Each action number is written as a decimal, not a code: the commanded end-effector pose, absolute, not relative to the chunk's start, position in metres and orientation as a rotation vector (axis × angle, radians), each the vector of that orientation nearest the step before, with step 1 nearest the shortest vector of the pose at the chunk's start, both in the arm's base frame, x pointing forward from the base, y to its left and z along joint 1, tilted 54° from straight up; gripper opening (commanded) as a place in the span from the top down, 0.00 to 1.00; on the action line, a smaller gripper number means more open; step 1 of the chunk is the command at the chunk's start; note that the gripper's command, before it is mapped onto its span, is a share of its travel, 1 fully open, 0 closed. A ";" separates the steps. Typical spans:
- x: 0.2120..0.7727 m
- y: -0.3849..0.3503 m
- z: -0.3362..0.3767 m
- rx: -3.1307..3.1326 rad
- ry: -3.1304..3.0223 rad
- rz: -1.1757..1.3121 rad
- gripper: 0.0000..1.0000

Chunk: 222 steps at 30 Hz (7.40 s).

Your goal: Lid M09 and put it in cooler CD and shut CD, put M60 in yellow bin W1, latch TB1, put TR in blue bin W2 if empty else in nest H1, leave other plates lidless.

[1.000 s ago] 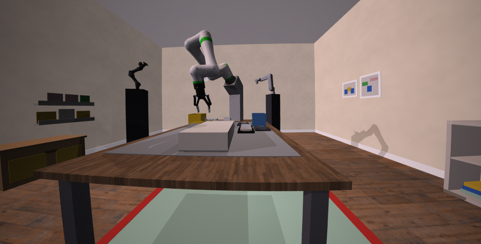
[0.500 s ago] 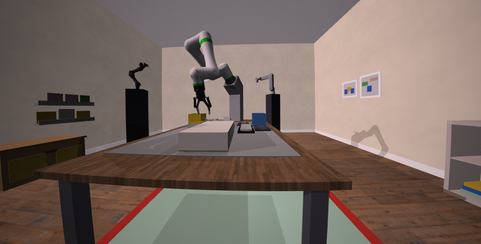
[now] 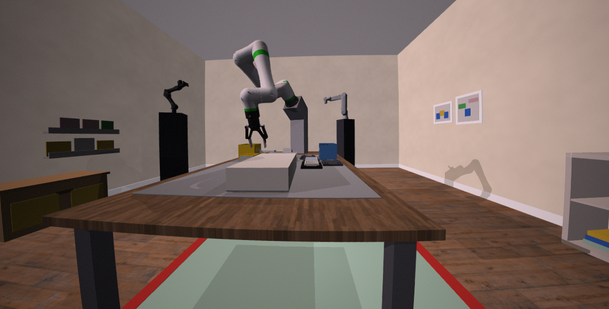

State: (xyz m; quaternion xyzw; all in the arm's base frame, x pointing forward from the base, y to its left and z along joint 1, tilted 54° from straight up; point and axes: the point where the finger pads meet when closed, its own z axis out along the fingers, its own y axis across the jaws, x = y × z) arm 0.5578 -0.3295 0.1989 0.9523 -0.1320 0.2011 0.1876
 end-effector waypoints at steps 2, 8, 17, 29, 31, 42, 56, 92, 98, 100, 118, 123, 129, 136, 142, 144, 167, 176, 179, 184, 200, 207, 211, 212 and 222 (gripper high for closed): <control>0.561 -0.331 0.196 2.680 -0.372 0.566 0.34; 0.566 -0.335 0.192 2.680 -0.372 0.566 0.34; 0.573 -0.339 0.186 2.680 -0.372 0.566 0.34; 0.583 -0.346 0.177 2.680 -0.372 0.566 0.34; 0.585 -0.348 0.175 2.680 -0.372 0.566 0.34; 0.593 -0.353 0.168 2.680 -0.372 0.566 0.34; 0.601 -0.358 0.161 2.680 -0.372 0.566 0.34; 0.615 -0.367 0.150 2.680 -0.372 0.566 0.37; 0.615 -0.367 0.150 2.680 -0.372 0.566 0.40; 0.615 -0.367 0.150 2.680 -0.372 0.566 0.41; 0.615 -0.367 0.150 2.680 -0.372 0.566 1.00; 0.615 -0.367 0.150 2.680 -0.372 0.566 1.00; 0.615 -0.367 0.150 2.680 -0.372 0.566 1.00; 0.615 -0.367 0.150 2.680 -0.372 0.566 1.00; 0.615 -0.367 0.150 2.680 -0.372 0.566 1.00; 0.614 -0.367 0.150 2.680 -0.372 0.566 1.00; 0.609 -0.363 0.154 2.680 -0.372 0.566 1.00; 0.606 -0.361 0.158 2.680 -0.372 0.566 1.00; 0.603 -0.359 0.160 2.680 -0.372 0.566 1.00; 0.599 -0.356 0.164 2.680 -0.372 0.566 1.00; 0.586 -0.348 0.175 2.680 -0.372 0.566 1.00; 0.581 -0.345 0.179 2.680 -0.372 0.566 1.00; 0.578 -0.343 0.182 2.680 -0.372 0.566 1.00; 0.577 -0.342 0.183 2.680 -0.372 0.566 1.00; 0.570 -0.337 0.189 2.680 -0.372 0.566 1.00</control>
